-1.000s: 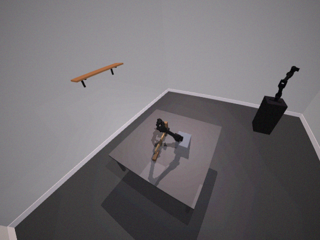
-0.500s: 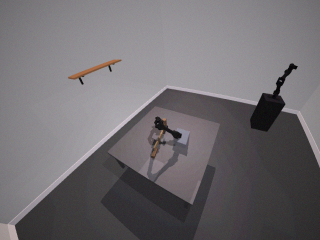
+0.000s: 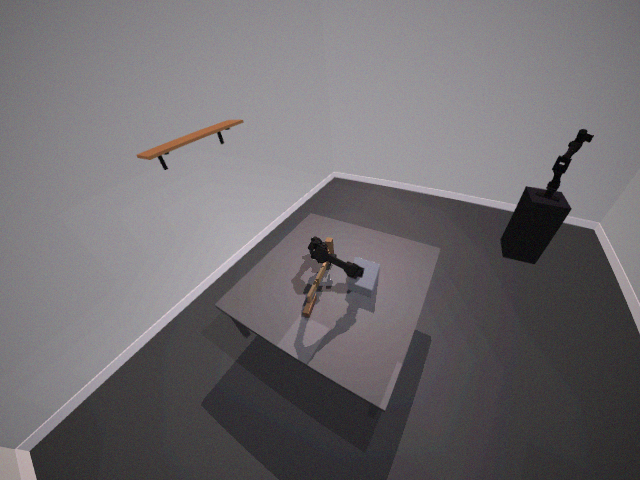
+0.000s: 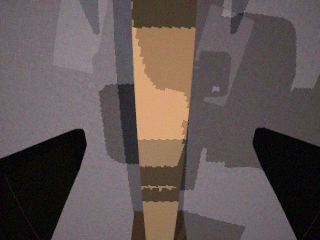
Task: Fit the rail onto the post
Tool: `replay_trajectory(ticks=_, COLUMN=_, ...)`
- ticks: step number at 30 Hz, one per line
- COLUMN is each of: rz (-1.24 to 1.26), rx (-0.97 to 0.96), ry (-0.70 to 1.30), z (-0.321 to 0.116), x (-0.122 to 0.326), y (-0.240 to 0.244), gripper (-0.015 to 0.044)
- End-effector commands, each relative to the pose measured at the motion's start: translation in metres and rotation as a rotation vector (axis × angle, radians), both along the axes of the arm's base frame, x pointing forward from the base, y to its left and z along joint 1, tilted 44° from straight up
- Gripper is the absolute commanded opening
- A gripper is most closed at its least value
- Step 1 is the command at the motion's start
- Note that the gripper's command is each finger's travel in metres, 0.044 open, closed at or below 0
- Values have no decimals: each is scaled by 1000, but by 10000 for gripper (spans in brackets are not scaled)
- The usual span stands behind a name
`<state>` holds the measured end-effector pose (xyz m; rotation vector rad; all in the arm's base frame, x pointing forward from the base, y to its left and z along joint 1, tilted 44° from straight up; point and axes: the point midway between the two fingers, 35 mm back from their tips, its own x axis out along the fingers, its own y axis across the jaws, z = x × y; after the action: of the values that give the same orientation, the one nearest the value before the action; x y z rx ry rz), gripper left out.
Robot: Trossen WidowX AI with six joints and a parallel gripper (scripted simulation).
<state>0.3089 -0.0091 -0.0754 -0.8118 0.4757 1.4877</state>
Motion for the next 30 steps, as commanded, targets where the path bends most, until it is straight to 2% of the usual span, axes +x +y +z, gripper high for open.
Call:
replay_trajectory(ticks=1, rz=-3, rx=8, ry=13, z=-6, x=-3, y=6, gripper=440)
replay_trajectory(ticks=16, rz=-2, rx=11, ry=13, z=-20, x=-4, y=21, gripper=440)
replay_trajectory(ticks=30, rz=-2, rx=11, ry=13, z=-20, x=-4, y=21, gripper=72)
